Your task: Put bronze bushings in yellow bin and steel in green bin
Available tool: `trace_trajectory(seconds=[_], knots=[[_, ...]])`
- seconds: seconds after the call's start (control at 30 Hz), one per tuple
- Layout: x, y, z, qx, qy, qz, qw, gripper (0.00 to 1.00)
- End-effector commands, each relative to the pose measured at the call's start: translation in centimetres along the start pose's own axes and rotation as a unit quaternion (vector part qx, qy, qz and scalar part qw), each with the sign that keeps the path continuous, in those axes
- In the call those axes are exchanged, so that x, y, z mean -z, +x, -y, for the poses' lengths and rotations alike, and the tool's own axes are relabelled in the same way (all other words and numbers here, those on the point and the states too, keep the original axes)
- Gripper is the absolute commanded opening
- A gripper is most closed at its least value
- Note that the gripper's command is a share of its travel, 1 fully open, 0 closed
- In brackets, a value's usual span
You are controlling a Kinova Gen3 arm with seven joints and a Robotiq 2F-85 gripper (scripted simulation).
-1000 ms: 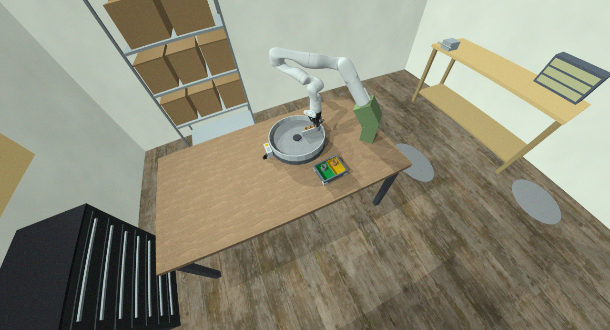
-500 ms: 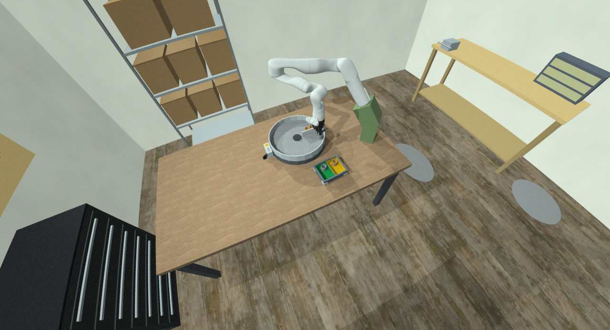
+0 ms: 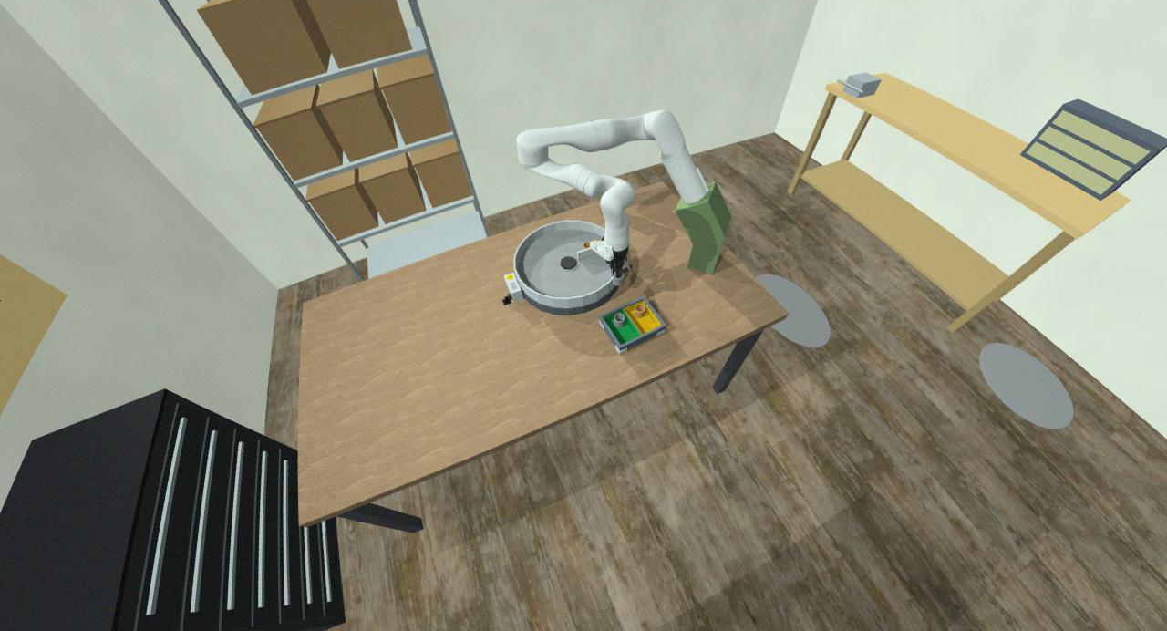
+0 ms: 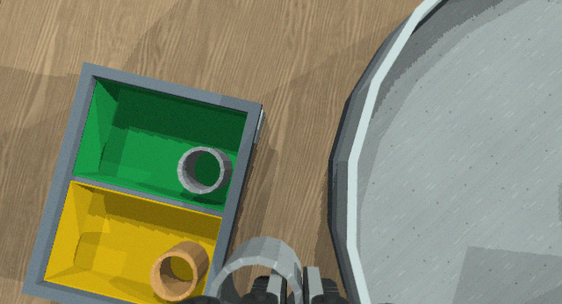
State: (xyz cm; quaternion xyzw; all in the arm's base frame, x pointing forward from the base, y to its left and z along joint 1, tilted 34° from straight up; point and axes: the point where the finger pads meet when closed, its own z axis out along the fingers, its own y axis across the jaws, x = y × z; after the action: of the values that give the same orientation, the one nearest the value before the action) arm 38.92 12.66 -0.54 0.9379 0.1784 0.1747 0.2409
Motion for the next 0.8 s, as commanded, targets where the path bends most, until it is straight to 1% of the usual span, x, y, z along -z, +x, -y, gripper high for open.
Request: trace_trajectory(seconds=[0.0,0.1,0.13,0.2,0.33,0.43,0.6,0.77], knots=[[0.1,0.9,3.4,0.000,0.007,-0.002,1.000,0.00],[0.1,0.9,3.4,0.000,0.007,-0.002,1.000,0.00],[0.1,1.4,4.4,-0.009,0.006,-0.002,1.000,0.00],[0.1,1.4,4.4,-0.009,0.006,-0.002,1.000,0.00],[0.2,3.5,8.4,-0.044,0.006,-0.003,0.999,0.00],[0.2,3.5,8.4,-0.044,0.006,-0.003,0.999,0.00],[0.2,6.0,13.4,-0.088,0.005,-0.003,0.996,0.00],[0.2,6.0,13.5,-0.088,0.005,-0.003,0.996,0.00]])
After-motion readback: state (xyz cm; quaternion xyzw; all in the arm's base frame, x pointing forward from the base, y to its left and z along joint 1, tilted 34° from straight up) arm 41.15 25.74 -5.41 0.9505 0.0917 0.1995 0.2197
